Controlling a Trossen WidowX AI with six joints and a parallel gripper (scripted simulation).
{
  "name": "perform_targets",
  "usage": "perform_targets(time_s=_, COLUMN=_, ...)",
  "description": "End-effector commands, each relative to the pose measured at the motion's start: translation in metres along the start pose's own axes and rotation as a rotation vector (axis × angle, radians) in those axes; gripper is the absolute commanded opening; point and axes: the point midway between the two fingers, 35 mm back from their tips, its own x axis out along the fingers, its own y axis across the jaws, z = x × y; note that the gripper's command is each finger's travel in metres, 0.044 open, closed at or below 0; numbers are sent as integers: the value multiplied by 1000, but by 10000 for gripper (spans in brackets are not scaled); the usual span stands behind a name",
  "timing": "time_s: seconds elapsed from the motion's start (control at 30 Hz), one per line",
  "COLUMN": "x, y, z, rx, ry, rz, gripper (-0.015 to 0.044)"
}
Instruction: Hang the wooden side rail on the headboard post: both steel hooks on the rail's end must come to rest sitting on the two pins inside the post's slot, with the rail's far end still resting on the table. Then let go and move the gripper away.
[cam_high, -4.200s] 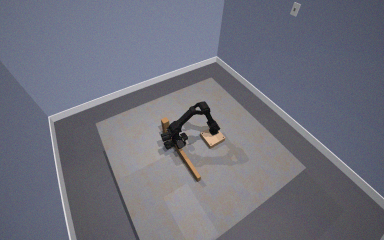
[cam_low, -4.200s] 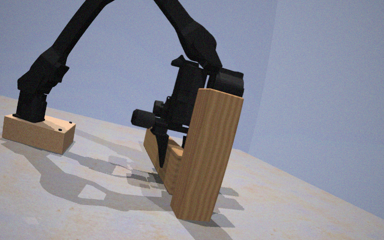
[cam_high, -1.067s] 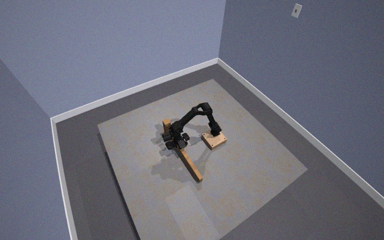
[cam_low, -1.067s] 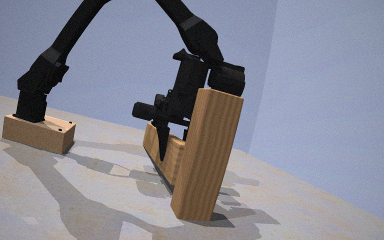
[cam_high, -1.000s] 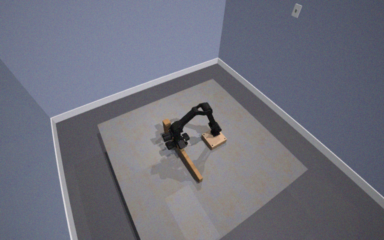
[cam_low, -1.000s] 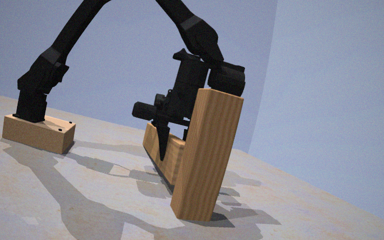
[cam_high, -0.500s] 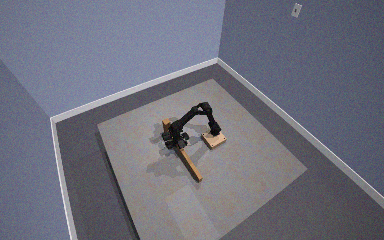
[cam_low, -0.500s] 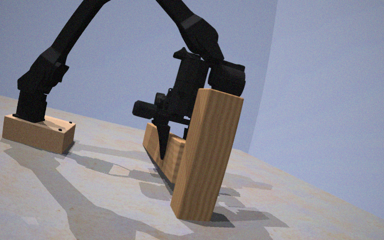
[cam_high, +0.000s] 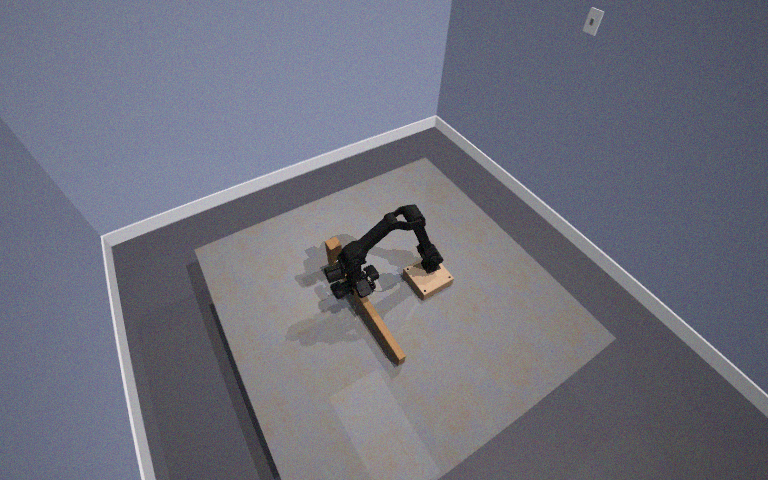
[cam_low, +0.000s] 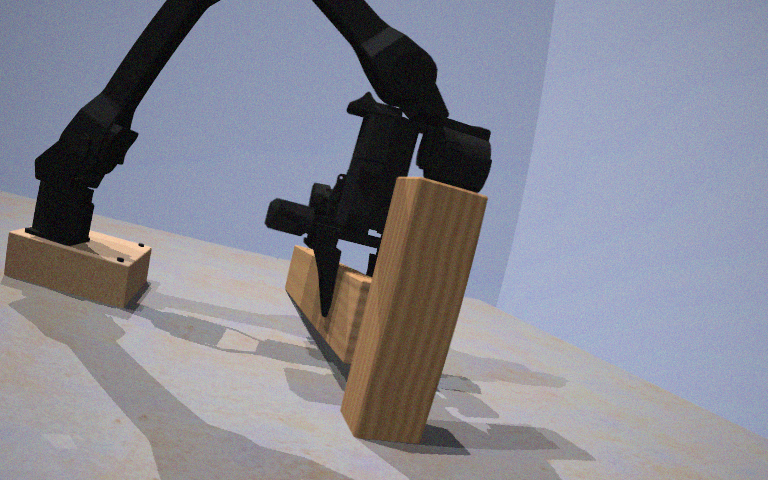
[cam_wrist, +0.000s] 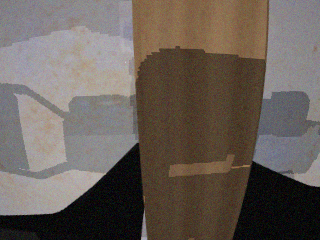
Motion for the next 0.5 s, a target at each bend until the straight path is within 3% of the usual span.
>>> perform_targets(time_s=0.0, x=-6, y=-2, z=0, rx=-1, ry=-1, rz=-15, gripper=0)
perform_targets(time_s=0.47, x=-8, y=-2, z=0, rx=-1, ry=-1, rz=-15, gripper=0)
